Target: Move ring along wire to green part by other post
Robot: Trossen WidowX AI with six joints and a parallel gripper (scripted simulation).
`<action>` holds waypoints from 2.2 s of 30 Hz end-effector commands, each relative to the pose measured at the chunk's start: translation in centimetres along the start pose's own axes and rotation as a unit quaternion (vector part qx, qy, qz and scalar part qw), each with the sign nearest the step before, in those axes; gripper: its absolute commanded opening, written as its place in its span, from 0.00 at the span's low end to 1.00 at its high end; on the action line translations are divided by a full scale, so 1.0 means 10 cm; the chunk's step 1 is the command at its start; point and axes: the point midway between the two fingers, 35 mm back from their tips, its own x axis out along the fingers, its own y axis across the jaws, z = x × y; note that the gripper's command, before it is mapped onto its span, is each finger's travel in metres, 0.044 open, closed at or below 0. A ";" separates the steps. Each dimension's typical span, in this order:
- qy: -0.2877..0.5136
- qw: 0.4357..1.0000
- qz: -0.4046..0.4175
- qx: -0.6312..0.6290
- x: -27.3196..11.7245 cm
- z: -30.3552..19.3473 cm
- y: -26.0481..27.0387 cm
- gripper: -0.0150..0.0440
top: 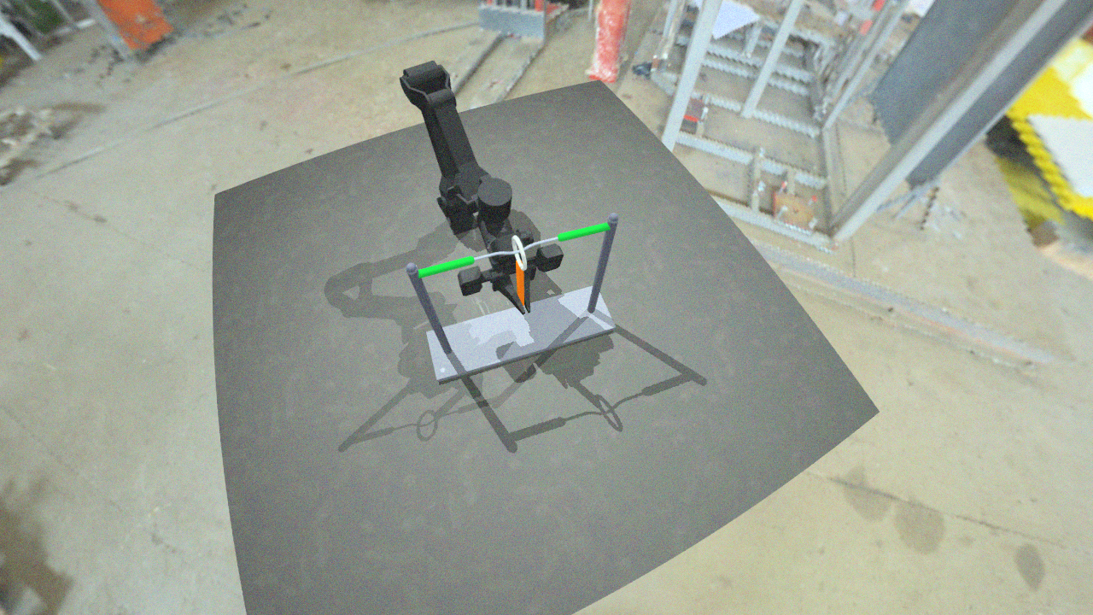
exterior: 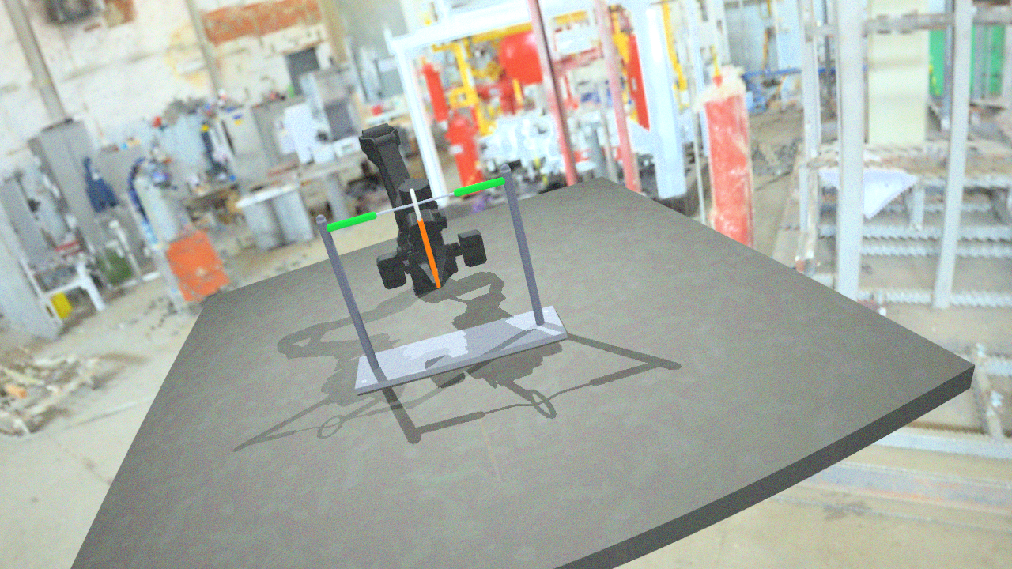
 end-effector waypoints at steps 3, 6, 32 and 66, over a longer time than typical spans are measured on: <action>-0.004 0.999 0.045 -0.021 -0.02 0.01 0.03 0.00; -0.004 0.998 0.058 -0.027 -0.03 0.00 0.05 0.00; -0.002 1.000 0.020 -0.005 -0.07 -0.01 0.33 0.00; 0.001 1.000 -0.014 0.015 -0.06 0.00 0.70 0.00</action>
